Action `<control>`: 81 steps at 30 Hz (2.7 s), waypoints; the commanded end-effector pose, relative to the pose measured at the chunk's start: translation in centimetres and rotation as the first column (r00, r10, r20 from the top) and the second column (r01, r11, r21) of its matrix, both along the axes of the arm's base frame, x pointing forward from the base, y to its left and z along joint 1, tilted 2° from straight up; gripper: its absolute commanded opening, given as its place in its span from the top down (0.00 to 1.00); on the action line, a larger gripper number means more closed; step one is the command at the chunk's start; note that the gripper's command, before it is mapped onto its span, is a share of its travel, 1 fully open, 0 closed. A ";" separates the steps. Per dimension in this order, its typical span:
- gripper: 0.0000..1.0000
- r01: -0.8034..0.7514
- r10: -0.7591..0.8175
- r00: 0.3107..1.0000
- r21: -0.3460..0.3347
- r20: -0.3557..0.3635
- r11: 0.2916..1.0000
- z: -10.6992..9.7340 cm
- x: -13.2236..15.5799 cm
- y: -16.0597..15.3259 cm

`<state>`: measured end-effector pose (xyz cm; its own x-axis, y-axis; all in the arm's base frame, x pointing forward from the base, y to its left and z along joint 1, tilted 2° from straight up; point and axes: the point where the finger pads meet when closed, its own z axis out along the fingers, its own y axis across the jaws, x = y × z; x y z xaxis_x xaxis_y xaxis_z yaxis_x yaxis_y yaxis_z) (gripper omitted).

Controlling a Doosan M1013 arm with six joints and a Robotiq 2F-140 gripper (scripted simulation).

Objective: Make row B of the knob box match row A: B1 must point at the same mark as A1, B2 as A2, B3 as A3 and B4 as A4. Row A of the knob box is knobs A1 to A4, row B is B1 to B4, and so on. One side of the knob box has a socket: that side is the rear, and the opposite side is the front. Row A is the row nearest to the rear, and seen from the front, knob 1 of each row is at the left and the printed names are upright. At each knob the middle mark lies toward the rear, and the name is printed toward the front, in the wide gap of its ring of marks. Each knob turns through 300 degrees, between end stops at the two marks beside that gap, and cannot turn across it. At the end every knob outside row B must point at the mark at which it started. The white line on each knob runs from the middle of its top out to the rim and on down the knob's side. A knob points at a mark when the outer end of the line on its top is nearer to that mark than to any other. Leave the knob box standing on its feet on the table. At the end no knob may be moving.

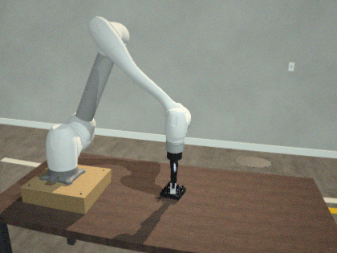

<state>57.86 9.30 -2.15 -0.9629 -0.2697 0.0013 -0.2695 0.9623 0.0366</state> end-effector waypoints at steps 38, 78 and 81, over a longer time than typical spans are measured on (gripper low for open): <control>0.88 0.096 -0.096 0.995 -0.004 -0.003 0.995 0.0 0.0 0.0; 0.88 0.096 -0.096 0.995 -0.004 -0.003 0.995 3.8 0.0 -0.1; 0.88 0.096 -0.096 0.995 -0.004 -0.003 0.995 3.8 0.0 -0.1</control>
